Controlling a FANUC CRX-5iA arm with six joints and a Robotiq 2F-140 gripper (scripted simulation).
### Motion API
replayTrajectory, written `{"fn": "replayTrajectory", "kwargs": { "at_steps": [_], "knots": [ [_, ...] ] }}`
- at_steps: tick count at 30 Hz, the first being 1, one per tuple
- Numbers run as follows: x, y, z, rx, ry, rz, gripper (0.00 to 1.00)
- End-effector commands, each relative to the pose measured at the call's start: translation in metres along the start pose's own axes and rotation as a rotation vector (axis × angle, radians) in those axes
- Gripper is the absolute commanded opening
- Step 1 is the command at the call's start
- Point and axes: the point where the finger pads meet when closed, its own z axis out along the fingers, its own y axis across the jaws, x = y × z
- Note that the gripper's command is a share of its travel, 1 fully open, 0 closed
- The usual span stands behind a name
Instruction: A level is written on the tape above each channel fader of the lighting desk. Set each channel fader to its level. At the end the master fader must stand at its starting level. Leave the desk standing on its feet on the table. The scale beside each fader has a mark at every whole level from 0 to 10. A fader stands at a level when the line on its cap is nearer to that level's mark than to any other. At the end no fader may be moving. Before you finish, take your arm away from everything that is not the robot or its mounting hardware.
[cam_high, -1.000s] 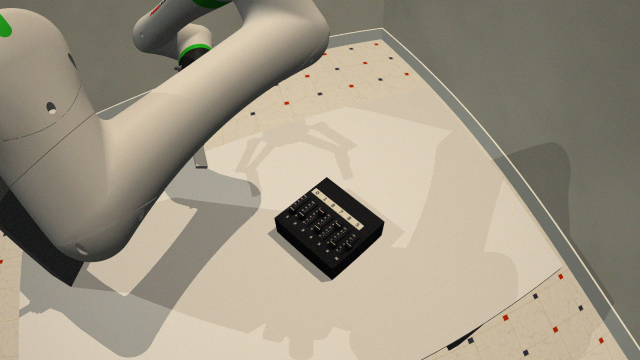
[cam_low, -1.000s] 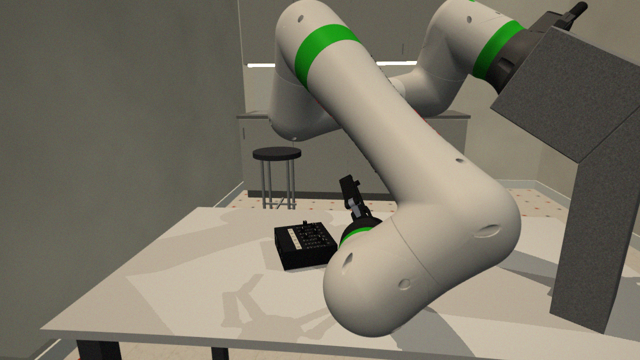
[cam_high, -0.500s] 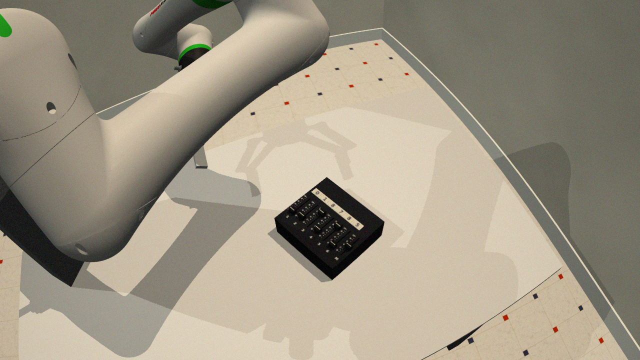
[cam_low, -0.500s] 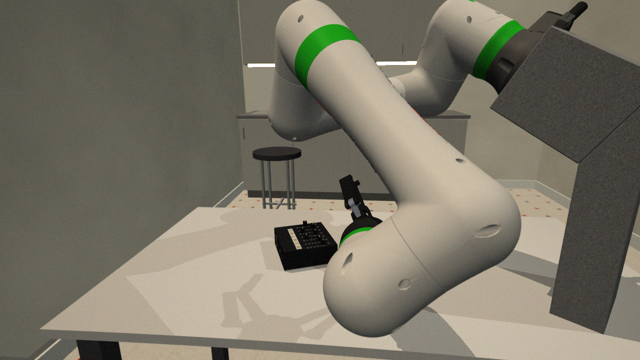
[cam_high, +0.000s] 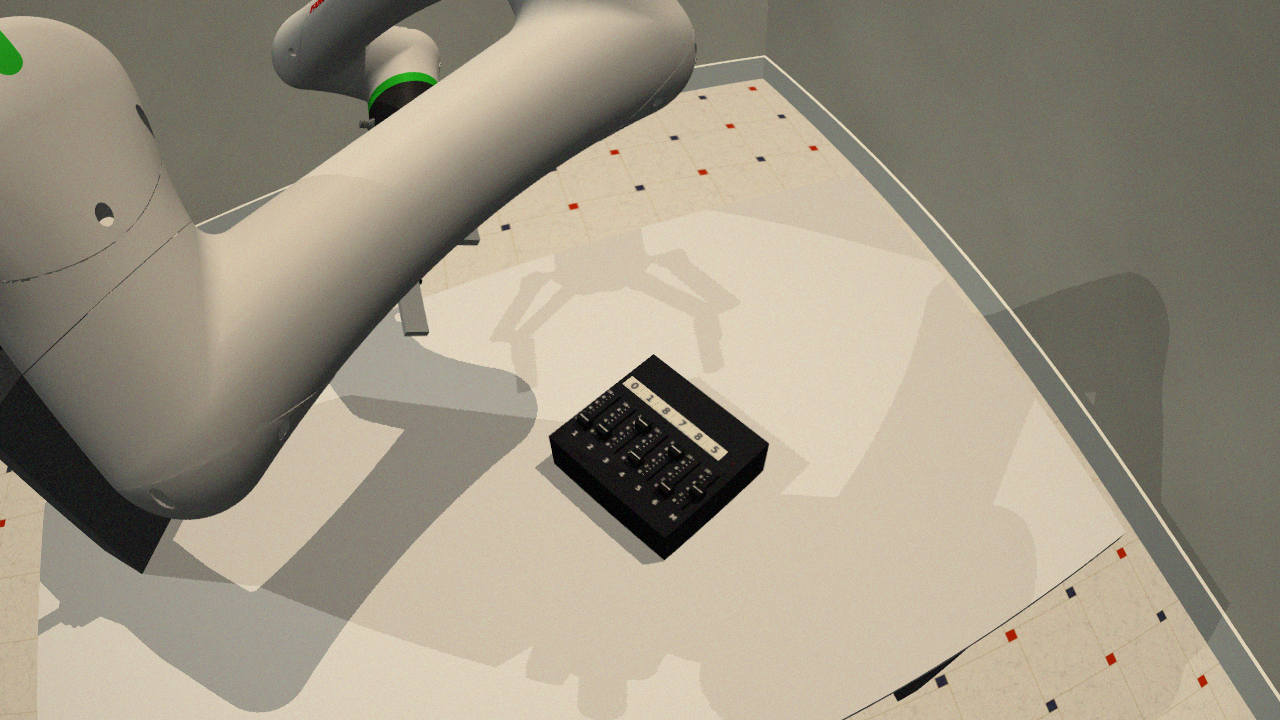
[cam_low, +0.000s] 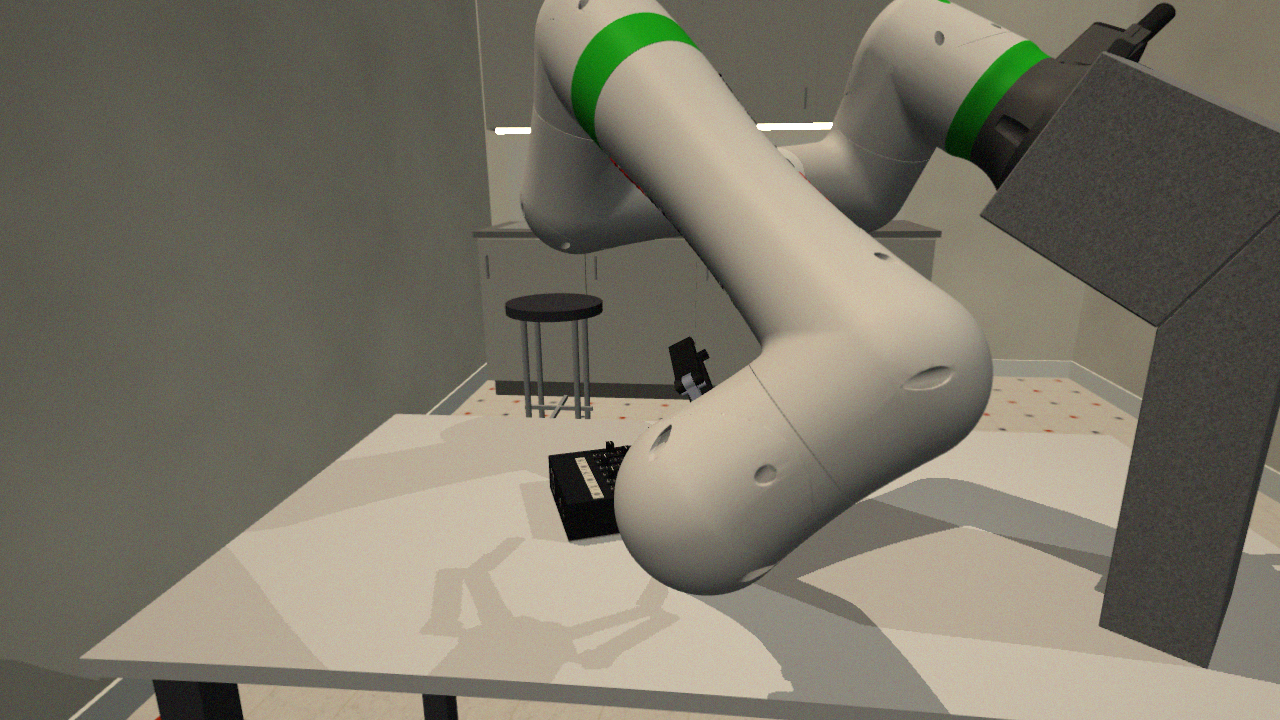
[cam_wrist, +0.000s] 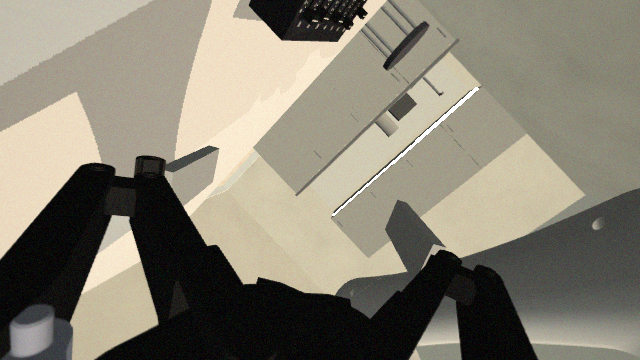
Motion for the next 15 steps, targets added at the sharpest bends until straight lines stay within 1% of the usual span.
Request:
{"fn": "replayTrajectory", "kwargs": {
  "at_steps": [1, 2, 4, 6, 7, 8, 9, 10, 12, 13, 14, 15],
  "knots": [
    [0.014, 0.011, 0.015, 0.146, 0.045, 0.039, 1.0],
    [0.019, 0.016, 0.021, 0.191, 0.057, 0.053, 1.0],
    [0.019, 0.016, 0.021, 0.191, 0.057, 0.053, 1.0],
    [0.03, 0.025, 0.032, 0.29, 0.084, 0.082, 1.0],
    [0.03, 0.025, 0.032, 0.29, 0.084, 0.082, 1.0],
    [0.036, 0.03, 0.038, 0.343, 0.099, 0.098, 1.0],
    [0.036, 0.03, 0.038, 0.343, 0.099, 0.098, 1.0],
    [0.041, 0.035, 0.044, 0.399, 0.115, 0.113, 1.0],
    [0.041, 0.035, 0.044, 0.399, 0.115, 0.113, 1.0],
    [0.047, 0.039, 0.051, 0.456, 0.13, 0.129, 1.0],
    [0.047, 0.039, 0.051, 0.456, 0.13, 0.129, 1.0],
    [0.053, 0.044, 0.057, 0.513, 0.147, 0.145, 1.0]
  ]
}}
